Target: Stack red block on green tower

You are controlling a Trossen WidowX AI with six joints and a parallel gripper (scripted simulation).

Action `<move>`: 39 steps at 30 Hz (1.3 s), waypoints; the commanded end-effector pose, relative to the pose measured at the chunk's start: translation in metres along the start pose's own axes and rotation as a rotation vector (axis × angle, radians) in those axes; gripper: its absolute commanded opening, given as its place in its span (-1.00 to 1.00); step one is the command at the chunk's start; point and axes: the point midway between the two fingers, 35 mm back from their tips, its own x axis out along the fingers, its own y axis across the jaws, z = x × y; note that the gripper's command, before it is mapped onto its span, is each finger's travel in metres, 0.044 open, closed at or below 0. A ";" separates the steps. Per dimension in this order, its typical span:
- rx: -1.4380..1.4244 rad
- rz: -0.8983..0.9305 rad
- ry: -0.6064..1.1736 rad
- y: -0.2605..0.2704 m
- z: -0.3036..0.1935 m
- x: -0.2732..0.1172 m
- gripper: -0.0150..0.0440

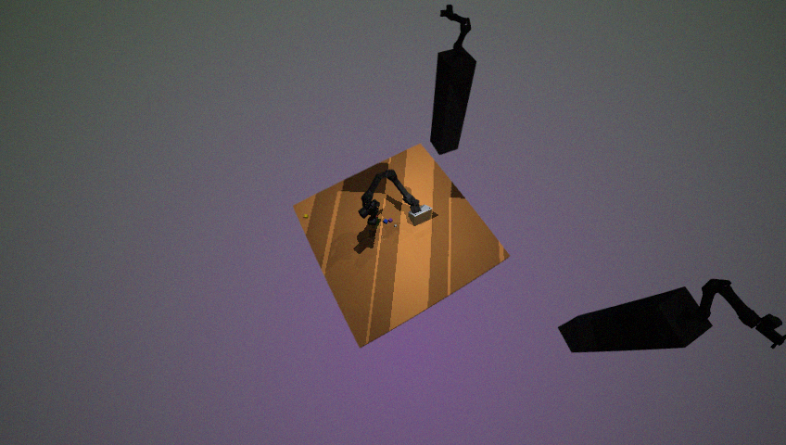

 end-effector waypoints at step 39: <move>-0.006 -0.010 -0.008 -0.029 0.005 0.040 -0.49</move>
